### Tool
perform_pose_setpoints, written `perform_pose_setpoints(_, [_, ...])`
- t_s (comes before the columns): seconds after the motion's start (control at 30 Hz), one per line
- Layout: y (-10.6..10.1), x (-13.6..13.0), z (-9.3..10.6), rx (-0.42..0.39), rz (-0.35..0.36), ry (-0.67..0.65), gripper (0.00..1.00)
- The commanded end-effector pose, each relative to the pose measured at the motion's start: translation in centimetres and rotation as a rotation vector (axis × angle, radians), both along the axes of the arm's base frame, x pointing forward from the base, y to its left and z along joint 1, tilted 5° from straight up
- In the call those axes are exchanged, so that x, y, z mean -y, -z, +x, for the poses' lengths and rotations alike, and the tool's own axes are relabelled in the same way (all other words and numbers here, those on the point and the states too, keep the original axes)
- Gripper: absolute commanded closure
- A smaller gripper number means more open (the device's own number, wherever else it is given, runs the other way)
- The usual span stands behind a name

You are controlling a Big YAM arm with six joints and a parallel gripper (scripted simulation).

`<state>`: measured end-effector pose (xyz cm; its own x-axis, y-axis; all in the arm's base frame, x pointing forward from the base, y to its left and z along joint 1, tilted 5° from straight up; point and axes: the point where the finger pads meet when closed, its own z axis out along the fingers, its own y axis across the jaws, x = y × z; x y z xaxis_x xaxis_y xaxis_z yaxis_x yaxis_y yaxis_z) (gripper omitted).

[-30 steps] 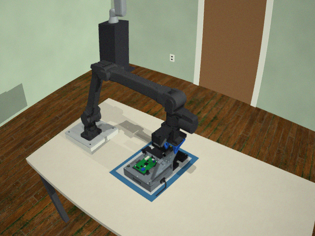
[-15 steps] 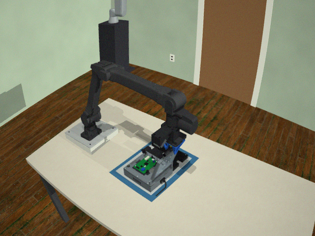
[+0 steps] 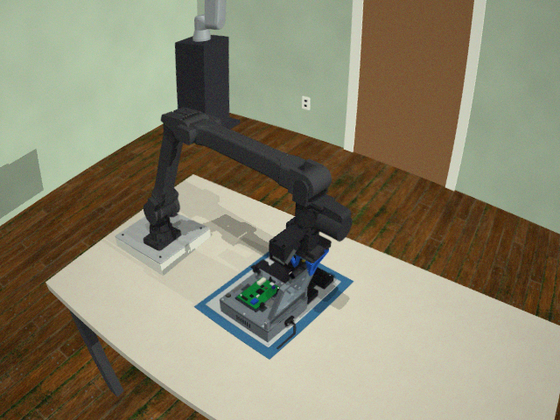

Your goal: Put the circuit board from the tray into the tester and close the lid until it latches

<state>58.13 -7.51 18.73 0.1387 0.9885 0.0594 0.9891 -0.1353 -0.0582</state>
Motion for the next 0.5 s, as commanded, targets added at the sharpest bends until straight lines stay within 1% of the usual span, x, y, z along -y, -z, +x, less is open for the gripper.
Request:
perform_pose_setpoints(0.0, [-2.64, -0.49, 0.33, 0.062, -0.012, -0.002, 0.52])
perform_pose_setpoints(0.47, [-2.94, -0.43, 0.39, 0.068, -0.012, -0.001, 0.52])
